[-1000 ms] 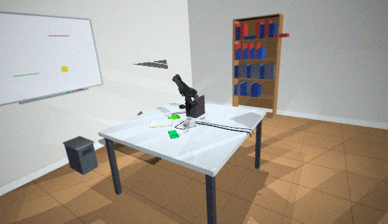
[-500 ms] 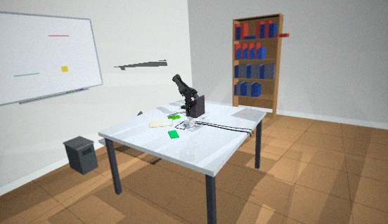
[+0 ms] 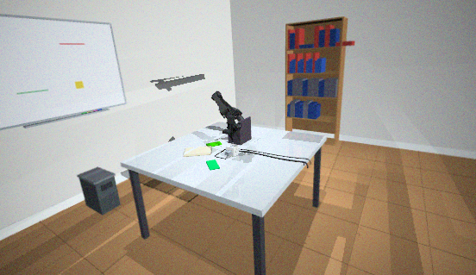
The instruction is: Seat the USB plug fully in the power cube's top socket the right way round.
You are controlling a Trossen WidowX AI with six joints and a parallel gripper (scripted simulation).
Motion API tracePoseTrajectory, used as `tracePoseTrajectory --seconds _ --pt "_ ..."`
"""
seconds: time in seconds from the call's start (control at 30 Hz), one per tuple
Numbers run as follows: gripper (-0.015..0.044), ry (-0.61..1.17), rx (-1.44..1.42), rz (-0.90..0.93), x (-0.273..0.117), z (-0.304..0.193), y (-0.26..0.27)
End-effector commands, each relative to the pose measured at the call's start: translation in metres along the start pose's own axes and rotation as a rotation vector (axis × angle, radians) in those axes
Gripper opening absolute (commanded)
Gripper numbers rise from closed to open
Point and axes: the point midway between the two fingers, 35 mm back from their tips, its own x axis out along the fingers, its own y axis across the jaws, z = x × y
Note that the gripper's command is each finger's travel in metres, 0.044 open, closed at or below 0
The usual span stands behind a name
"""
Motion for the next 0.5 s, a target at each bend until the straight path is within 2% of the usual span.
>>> tracePoseTrajectory --seconds 0.0,0.47 --pt "0.0000 0.001 0.001 0.000 0.0002 -0.0001 0.0000" --pt "0.0000 0.006 0.005 0.000 0.0019 -0.0009 0.0000"
